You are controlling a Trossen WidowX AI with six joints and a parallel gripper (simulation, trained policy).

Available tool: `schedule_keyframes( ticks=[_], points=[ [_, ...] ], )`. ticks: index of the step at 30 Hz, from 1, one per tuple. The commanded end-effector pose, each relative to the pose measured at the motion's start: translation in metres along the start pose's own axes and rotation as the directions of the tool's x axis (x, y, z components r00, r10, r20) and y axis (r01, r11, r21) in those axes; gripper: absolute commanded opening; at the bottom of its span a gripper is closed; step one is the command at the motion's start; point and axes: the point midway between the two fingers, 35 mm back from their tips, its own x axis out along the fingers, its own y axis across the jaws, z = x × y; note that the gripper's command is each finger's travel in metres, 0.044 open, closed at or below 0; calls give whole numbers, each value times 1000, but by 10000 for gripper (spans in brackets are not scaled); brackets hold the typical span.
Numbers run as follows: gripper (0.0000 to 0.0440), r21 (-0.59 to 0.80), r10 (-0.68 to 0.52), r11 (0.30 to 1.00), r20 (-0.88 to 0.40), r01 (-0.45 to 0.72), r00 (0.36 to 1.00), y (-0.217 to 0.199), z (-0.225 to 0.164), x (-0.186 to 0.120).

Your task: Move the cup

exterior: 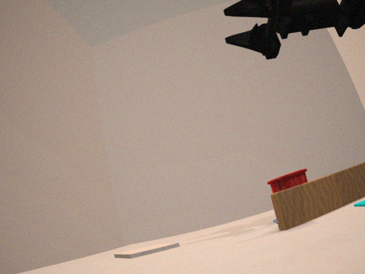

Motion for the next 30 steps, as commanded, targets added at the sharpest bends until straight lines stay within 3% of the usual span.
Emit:
schedule_keyframes(
  ticks=[1, 13, 30],
  points=[
    [374, 2, -3, 1000, -5, 3, 1000, 0, 0, 0],
    [63, 55, -12, 998, -142, 20, 990, 5, -16, 7],
    [88, 147, 32, 989, -385, 28, 922, 23, -37, 22]
  ],
)
